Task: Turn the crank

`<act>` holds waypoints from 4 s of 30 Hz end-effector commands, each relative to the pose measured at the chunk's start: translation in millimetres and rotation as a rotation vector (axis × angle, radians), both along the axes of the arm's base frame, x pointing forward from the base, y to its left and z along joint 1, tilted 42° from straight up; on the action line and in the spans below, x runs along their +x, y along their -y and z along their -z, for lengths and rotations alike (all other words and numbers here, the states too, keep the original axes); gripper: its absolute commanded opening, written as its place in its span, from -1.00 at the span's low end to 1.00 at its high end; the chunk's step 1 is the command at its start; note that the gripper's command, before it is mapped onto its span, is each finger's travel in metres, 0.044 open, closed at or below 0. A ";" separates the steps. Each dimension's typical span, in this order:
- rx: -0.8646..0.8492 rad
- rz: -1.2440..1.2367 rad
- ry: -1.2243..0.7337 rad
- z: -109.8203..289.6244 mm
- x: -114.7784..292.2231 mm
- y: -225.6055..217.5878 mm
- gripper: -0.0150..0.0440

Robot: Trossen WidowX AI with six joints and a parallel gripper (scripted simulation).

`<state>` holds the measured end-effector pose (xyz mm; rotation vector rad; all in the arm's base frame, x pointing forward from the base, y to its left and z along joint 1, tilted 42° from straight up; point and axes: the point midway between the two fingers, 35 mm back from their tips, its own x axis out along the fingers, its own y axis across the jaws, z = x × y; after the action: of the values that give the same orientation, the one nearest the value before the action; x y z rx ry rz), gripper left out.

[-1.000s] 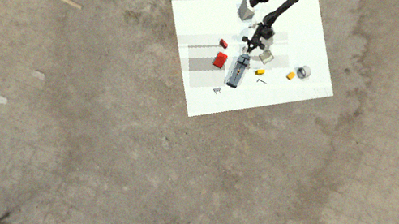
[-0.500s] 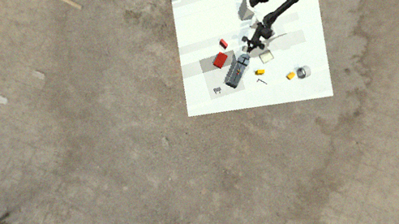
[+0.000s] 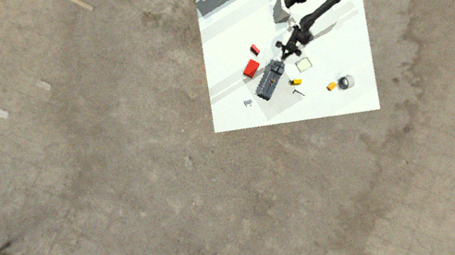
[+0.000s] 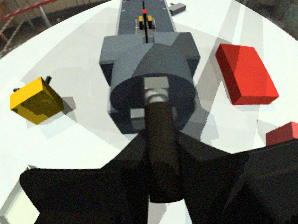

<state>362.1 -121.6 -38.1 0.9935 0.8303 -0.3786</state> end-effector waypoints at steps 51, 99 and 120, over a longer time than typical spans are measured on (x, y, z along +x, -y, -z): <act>-0.005 0.016 -0.019 9.8 -8.1 5.3 -0.49; -0.005 0.016 -0.019 15.6 -10.4 5.6 -0.49; -0.005 0.016 -0.019 20.5 -12.0 5.3 -0.49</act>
<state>354.4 -125.8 -50.7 0.9953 0.8233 -0.3874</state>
